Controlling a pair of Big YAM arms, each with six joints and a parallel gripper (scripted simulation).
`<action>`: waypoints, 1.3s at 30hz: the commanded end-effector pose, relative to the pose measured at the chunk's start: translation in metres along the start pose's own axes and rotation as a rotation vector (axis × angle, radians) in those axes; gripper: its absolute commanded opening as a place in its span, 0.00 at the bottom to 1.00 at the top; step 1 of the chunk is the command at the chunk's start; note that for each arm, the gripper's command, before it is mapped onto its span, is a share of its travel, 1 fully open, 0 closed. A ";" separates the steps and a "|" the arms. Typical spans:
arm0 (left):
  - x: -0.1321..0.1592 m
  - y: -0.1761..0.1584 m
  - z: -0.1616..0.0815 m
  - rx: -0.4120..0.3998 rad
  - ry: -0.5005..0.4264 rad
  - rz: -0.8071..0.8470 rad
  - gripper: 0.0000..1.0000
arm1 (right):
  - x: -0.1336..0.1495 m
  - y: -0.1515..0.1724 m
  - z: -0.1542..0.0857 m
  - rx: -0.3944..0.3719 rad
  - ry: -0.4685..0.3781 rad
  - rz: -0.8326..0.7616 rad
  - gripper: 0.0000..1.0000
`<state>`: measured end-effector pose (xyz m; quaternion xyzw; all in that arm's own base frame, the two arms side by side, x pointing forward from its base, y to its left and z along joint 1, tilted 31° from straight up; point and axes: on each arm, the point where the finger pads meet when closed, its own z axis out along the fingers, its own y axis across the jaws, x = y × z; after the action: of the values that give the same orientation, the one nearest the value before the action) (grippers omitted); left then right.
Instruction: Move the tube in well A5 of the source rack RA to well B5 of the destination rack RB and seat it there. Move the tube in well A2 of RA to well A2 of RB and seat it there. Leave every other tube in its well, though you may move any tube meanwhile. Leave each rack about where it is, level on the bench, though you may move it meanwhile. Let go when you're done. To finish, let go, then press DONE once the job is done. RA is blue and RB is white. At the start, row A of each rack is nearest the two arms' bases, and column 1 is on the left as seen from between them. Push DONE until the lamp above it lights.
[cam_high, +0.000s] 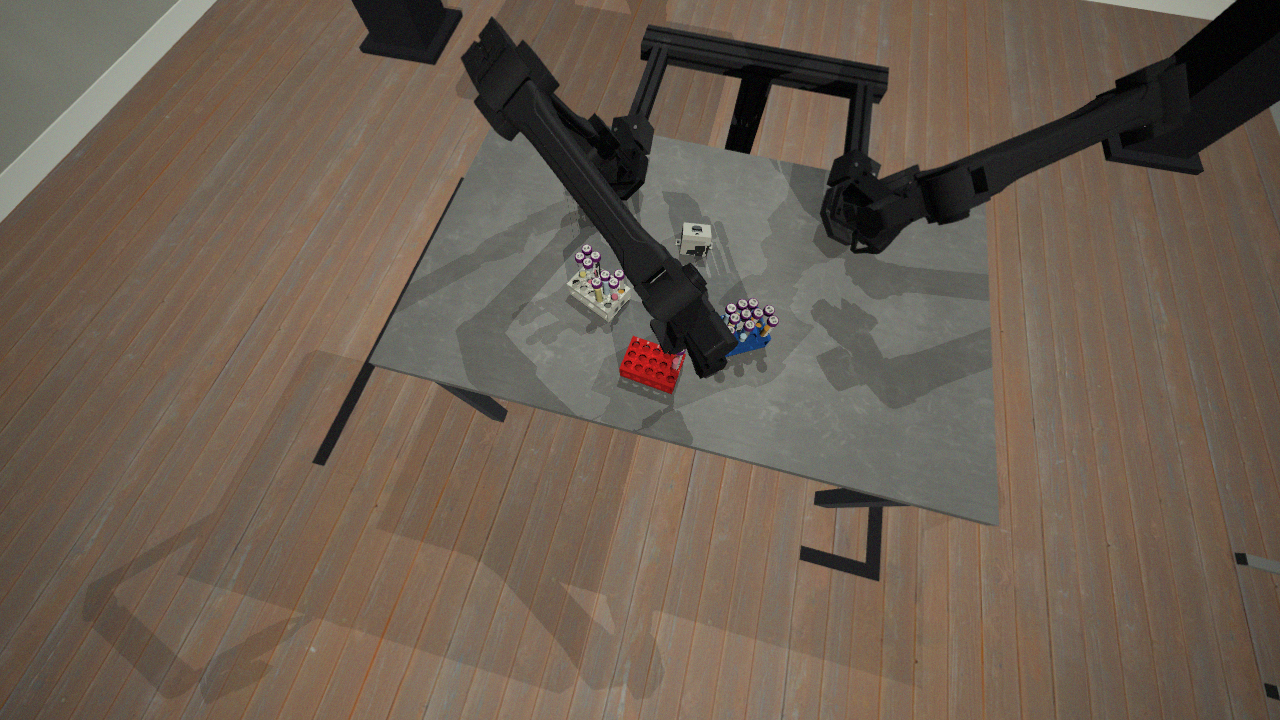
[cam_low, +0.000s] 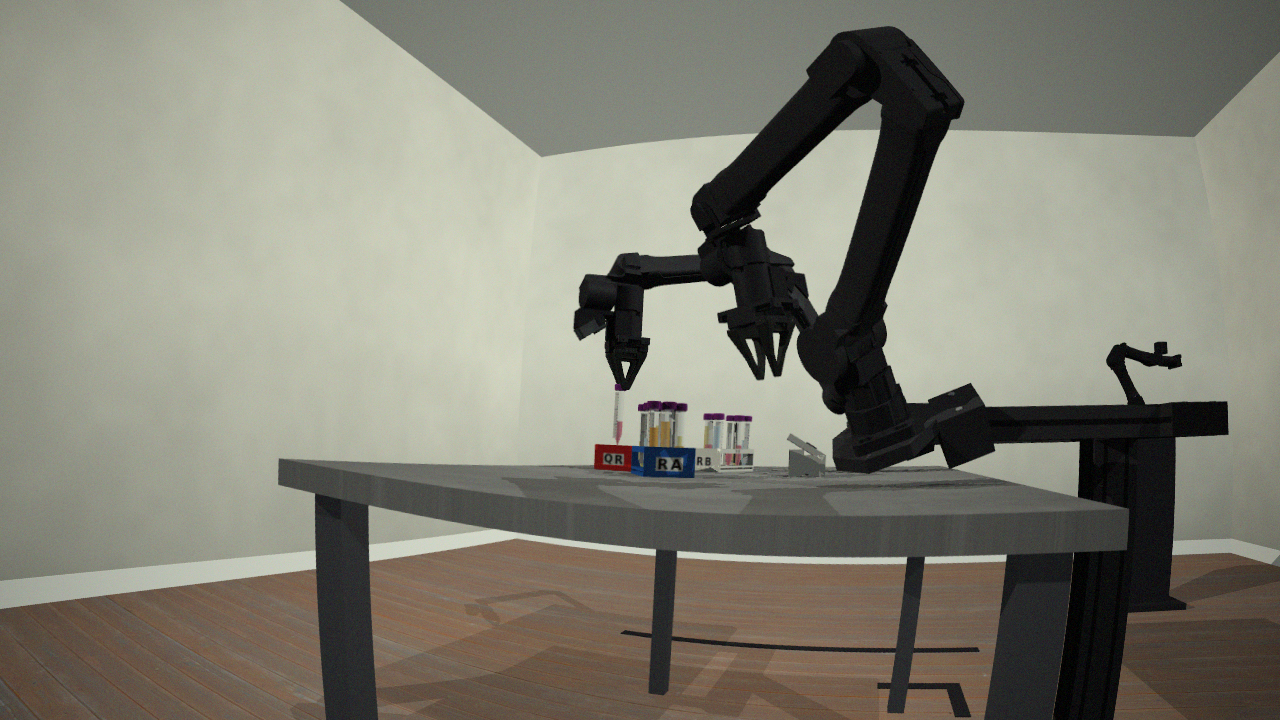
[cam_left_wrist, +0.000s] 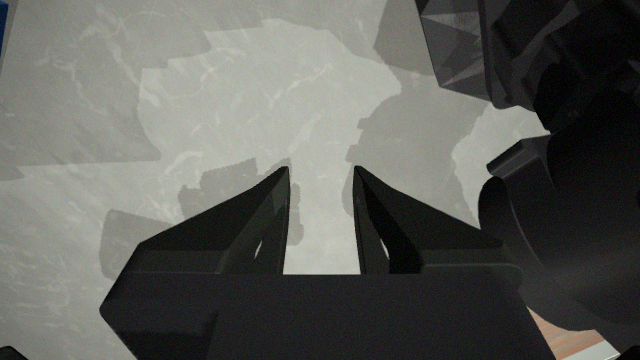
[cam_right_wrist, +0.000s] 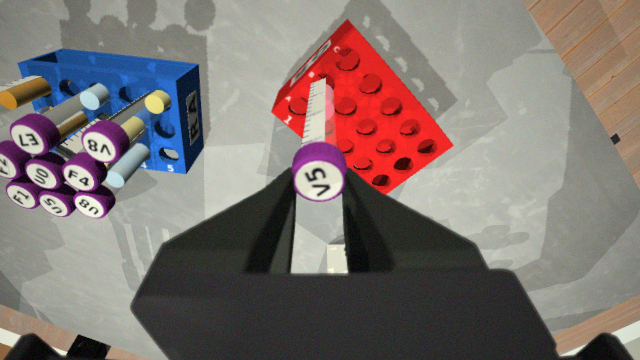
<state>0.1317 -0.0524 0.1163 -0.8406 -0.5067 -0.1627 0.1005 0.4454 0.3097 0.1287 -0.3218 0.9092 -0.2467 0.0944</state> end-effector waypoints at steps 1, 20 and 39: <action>0.001 0.008 -0.010 -0.024 -0.009 -0.009 0.30 | 0.001 -0.002 0.017 0.005 0.022 -0.006 0.00; 0.001 0.008 -0.010 -0.024 -0.009 -0.009 0.30 | 0.002 -0.003 0.019 0.005 0.026 -0.008 0.00; 0.001 0.008 -0.010 -0.024 -0.009 -0.009 0.30 | 0.002 -0.008 0.013 0.004 0.011 0.001 0.00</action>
<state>0.1317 -0.0524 0.1163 -0.8406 -0.5067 -0.1627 0.1005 0.4476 0.3067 0.1256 -0.3220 0.9091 -0.2475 0.0929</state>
